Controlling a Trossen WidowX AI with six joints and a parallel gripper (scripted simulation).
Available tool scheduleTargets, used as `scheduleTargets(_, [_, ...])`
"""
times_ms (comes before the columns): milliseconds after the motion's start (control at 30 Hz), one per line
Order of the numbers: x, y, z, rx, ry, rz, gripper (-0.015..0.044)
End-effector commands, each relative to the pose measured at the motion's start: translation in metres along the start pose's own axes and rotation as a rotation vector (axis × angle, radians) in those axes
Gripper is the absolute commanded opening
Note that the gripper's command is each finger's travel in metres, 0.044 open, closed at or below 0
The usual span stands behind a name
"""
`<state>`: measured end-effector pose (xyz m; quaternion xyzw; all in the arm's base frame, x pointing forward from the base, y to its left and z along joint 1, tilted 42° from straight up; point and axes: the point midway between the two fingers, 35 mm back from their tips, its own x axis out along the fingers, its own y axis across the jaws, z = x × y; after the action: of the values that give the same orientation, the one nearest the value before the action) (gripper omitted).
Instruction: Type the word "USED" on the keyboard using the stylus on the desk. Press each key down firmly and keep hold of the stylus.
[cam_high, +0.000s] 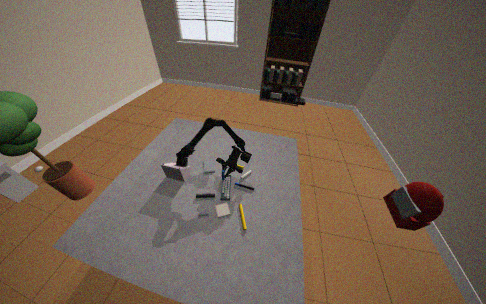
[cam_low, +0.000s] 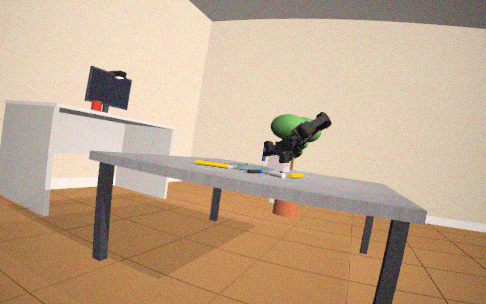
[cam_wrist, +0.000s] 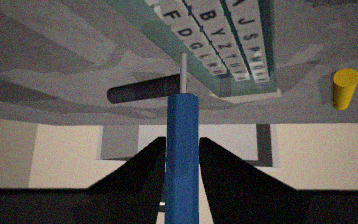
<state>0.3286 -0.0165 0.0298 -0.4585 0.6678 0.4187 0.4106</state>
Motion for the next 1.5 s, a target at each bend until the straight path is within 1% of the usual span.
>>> scheduleTargets(0, [0.0008,-0.0004,0.0028,0.004,-0.004,0.001,0.0081])
scheduleTargets(1467, [0.0057,-0.0014,0.0127,0.004,-0.005,0.001,0.0081])
